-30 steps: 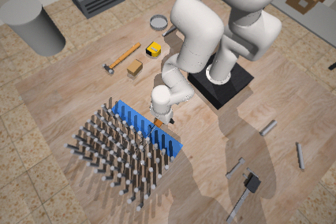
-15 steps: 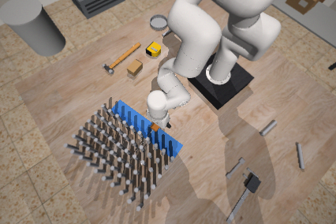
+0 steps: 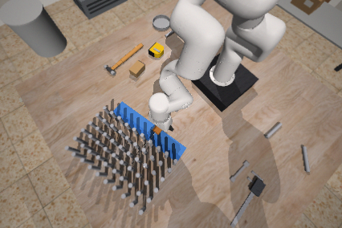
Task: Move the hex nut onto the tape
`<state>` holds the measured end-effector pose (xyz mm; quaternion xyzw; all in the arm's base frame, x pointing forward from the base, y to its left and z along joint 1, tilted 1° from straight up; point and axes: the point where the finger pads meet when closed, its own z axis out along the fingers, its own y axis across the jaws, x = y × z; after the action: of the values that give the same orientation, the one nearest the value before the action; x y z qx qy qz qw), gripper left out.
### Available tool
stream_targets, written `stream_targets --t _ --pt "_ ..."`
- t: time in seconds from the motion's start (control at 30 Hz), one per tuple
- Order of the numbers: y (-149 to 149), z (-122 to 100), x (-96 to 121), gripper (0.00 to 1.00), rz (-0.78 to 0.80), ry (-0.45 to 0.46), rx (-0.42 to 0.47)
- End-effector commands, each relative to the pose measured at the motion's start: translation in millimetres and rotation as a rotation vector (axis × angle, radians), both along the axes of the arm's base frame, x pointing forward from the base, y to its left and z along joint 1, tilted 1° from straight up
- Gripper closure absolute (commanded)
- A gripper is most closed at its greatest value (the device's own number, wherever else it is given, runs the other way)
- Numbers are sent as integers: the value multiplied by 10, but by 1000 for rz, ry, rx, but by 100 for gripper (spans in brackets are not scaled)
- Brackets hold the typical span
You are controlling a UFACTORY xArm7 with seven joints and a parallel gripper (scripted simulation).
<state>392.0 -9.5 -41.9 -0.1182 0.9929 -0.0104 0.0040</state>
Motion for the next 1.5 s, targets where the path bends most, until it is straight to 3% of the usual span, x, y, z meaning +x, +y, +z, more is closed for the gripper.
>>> stream_targets --t 0.0,0.57,1.47 --pt "0 12 18 100 0 -4 0" --pt "23 20 141 100 0 -6 0" --pt "23 14 143 100 0 -6 0"
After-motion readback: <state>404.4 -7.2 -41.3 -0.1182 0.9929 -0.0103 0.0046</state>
